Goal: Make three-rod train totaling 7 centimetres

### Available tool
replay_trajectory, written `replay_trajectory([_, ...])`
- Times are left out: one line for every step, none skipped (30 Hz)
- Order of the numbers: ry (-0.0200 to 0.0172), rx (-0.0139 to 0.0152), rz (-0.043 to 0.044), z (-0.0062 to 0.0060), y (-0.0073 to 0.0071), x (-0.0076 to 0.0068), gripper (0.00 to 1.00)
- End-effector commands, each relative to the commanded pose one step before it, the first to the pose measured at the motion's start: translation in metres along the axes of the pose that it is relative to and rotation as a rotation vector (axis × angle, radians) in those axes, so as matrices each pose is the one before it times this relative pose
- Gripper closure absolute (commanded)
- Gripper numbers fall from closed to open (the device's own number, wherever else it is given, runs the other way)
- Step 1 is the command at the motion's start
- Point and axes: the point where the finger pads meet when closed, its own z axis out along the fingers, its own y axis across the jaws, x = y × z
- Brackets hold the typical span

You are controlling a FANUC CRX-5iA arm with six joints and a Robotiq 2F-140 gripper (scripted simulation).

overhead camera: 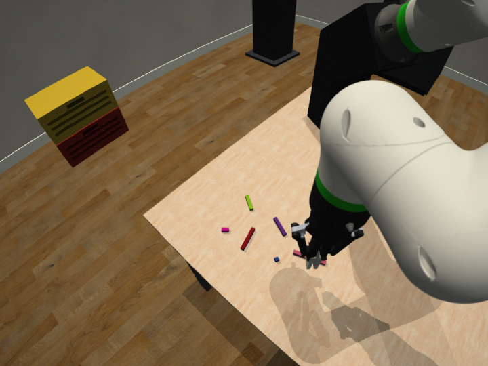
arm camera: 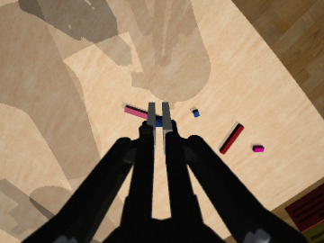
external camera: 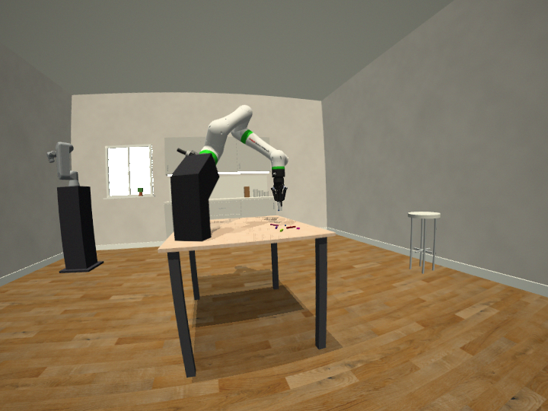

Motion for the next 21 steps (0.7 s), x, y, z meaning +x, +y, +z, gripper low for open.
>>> replay_trajectory([-0.00053, -0.00057, -0.05919, -0.00010, 0.00747, -0.00296, 0.97])
replay_trajectory([-0.00050, -0.00011, -0.05965, 0.00003, 0.00713, -0.00358, 0.97])
replay_trajectory([-0.00030, -0.00004, -0.06234, -0.00003, 0.00718, -0.00428, 0.97])
replay_trajectory([-0.00004, 0.00000, -0.01695, -0.00002, 0.00187, -0.00130, 0.97])
replay_trajectory([-0.00003, 0.00000, -0.02409, -0.00004, 0.00262, -0.00190, 0.97])
replay_trajectory([0.00001, 0.00000, -0.02875, -0.00006, 0.00306, -0.00237, 0.97])
replay_trajectory([0.00007, 0.00000, -0.03023, -0.00008, 0.00314, -0.00260, 0.97])
replay_trajectory([0.00000, 0.00000, 0.00000, 0.00000, 0.00000, 0.00000, 0.97])
replay_trajectory([0.00000, 0.00000, 0.00000, 0.00000, 0.00000, 0.00000, 0.97])
replay_trajectory([0.00039, -0.00002, -0.07210, -0.00025, 0.00724, -0.00652, 0.97])
replay_trajectory([0.00034, -0.00005, -0.03896, -0.00017, 0.00361, -0.00384, 0.97])
replay_trajectory([0.00024, -0.00004, -0.02272, -0.00011, 0.00200, -0.00234, 0.97])
replay_trajectory([0.00031, -0.00006, -0.02581, -0.00014, 0.00220, -0.00272, 0.97])
replay_trajectory([0.00026, -0.00006, -0.01990, -0.00012, 0.00164, -0.00215, 0.97])
replay_trajectory([0.00006, -0.00002, -0.00445, -0.00003, 0.00035, -0.00049, 0.97])
replay_trajectory([0.00000, 0.00000, -0.00029, 0.00000, 0.00002, -0.00003, 0.97])
replay_trajectory([0.00000, 0.00000, 0.00000, 0.00000, 0.00000, 0.00000, 0.97])
replay_trajectory([0.00000, 0.00000, 0.00000, 0.00000, 0.00000, 0.00000, 0.97])
replay_trajectory([0.00000, 0.00000, 0.00000, 0.00000, 0.00000, 0.00000, 0.97])
replay_trajectory([0.00000, 0.00000, 0.00000, 0.00000, 0.00000, 0.00000, 0.97])
replay_trajectory([0.00000, 0.00000, 0.00000, 0.00000, 0.00000, 0.00000, 0.97])
